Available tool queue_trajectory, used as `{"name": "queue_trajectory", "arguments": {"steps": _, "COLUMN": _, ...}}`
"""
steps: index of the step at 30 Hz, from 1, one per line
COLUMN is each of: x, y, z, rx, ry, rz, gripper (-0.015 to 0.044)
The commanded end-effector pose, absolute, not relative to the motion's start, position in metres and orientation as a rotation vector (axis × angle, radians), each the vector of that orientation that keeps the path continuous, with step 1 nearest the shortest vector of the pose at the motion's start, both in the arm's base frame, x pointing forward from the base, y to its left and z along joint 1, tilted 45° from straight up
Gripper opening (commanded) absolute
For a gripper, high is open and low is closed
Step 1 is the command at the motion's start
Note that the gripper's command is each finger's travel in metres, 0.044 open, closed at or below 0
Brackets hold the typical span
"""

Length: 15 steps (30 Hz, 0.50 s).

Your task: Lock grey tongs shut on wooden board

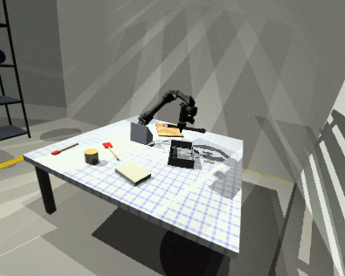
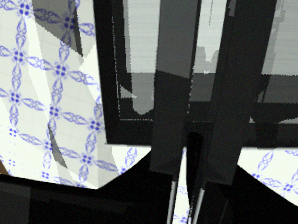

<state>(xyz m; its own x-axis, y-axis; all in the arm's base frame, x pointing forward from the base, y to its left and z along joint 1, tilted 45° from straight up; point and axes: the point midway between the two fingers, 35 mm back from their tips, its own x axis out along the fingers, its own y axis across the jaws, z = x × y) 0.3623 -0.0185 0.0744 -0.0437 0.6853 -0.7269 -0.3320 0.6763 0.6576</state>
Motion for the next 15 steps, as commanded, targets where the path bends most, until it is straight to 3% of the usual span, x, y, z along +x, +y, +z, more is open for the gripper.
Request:
{"name": "queue_trajectory", "arguments": {"steps": 1, "x": 0.361, "y": 0.004, "z": 0.101, "rx": 0.230, "ry": 1.325, "rz": 0.916, "gripper": -0.0150}}
{"name": "queue_trajectory", "arguments": {"steps": 15, "x": 0.334, "y": 0.080, "z": 0.176, "rx": -0.054, "ry": 1.125, "rz": 1.145, "gripper": -0.0150}}
